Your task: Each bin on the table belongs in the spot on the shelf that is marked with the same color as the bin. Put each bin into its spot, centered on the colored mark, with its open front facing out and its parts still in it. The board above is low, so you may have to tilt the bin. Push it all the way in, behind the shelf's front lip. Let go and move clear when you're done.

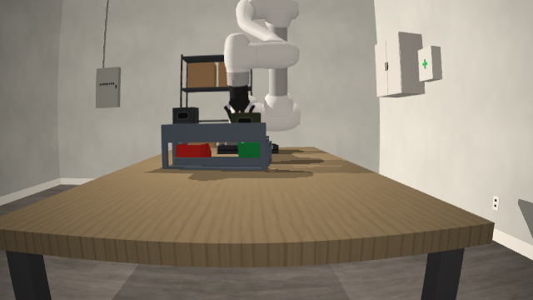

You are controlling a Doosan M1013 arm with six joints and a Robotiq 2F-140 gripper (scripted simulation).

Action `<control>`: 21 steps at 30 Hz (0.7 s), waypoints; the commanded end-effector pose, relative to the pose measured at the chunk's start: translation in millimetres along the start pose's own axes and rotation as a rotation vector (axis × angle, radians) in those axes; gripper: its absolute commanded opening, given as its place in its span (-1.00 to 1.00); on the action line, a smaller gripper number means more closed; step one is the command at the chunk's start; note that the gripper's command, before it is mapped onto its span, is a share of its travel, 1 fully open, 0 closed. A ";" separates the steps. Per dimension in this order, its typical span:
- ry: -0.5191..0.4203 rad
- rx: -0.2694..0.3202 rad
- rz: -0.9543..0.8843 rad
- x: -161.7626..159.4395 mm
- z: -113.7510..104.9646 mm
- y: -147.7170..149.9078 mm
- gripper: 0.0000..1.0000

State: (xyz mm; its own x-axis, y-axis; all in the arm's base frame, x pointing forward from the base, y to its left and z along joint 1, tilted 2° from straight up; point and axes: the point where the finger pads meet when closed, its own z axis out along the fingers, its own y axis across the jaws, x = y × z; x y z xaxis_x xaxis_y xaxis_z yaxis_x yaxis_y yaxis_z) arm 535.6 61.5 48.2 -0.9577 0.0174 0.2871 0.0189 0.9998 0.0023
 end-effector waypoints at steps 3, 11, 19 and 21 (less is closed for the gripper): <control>0.000 0.000 0.000 -0.2 0.6 0.0 -0.80; 0.000 0.000 0.000 -0.5 1.9 0.0 -0.80; 0.000 0.000 0.000 -0.7 2.6 0.0 -0.80; 0.000 0.000 0.000 -0.7 2.6 0.0 -0.80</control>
State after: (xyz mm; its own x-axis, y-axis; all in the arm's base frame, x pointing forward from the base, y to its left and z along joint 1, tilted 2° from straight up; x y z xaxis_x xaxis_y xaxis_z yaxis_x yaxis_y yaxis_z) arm 535.5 61.5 45.3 -0.9577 0.0174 0.2871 0.0189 0.9998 0.0023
